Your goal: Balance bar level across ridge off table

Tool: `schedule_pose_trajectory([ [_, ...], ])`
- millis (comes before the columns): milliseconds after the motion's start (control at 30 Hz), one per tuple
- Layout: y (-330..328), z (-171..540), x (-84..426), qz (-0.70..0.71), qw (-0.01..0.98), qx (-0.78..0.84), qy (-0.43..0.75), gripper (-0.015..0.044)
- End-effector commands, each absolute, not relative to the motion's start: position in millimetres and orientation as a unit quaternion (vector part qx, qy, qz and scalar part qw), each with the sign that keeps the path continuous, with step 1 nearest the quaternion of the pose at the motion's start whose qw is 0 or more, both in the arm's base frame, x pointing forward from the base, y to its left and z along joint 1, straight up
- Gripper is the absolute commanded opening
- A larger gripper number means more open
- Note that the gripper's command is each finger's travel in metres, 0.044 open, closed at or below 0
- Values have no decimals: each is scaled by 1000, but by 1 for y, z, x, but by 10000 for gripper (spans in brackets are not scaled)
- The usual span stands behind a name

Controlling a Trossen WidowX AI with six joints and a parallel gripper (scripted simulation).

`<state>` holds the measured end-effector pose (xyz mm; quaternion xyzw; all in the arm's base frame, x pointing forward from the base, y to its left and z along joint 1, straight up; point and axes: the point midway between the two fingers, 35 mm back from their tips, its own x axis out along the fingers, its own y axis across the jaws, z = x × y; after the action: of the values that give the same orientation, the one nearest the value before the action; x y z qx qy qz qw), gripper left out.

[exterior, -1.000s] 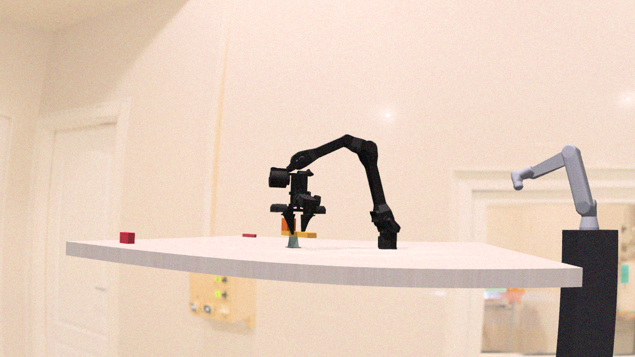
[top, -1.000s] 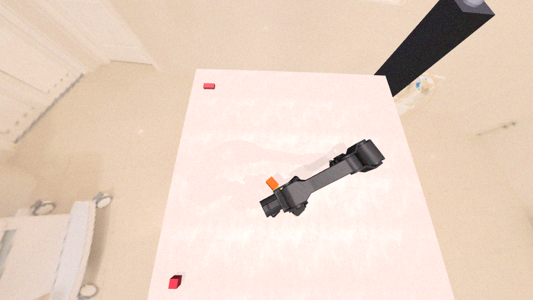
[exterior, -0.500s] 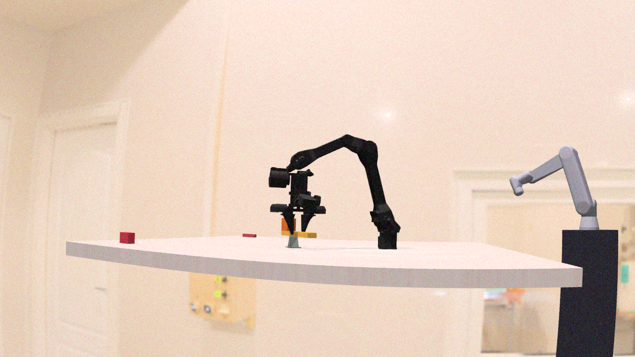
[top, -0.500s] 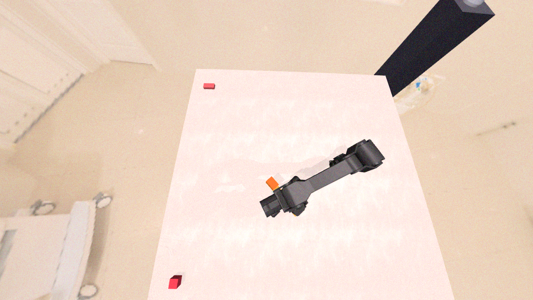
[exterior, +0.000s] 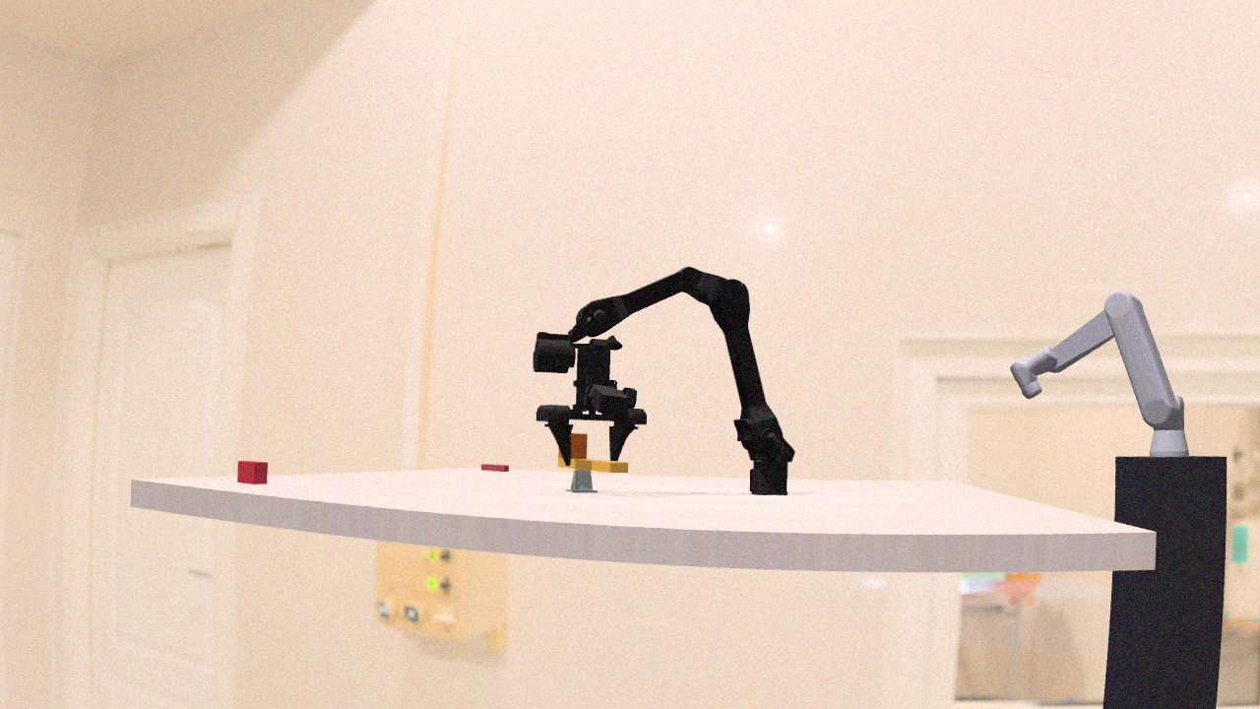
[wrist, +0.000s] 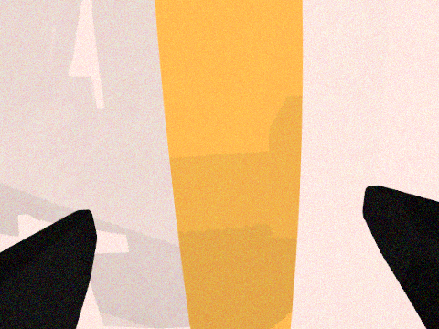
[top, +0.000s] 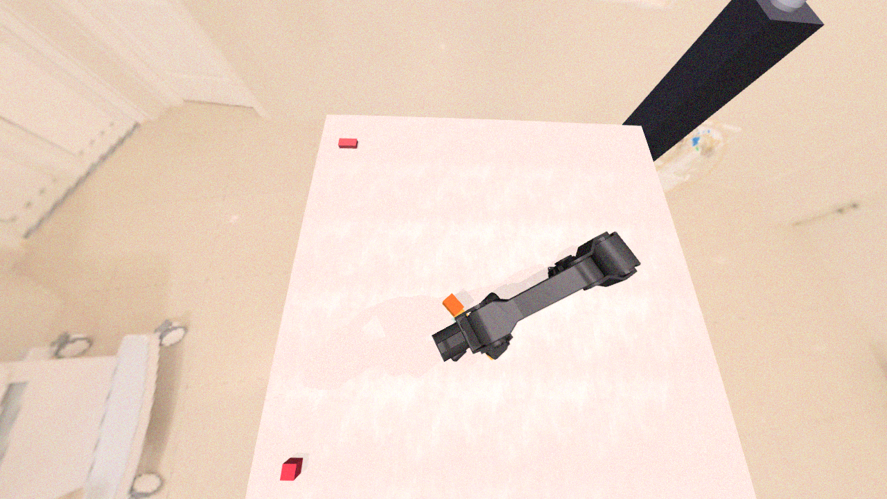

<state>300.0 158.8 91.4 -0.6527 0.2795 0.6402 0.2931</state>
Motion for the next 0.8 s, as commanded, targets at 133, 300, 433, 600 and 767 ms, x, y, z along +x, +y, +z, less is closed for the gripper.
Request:
schedule_pose_trajectory([
  [133, 160, 160, 302, 640, 294, -653, 279, 440],
  [300, 157, 191, 297, 640, 294, -653, 279, 440],
  [433, 157, 191, 297, 640, 294, -653, 279, 440],
  [600, 157, 191, 297, 640, 294, -653, 279, 440],
  [767, 157, 191, 297, 640, 294, -653, 279, 440],
])
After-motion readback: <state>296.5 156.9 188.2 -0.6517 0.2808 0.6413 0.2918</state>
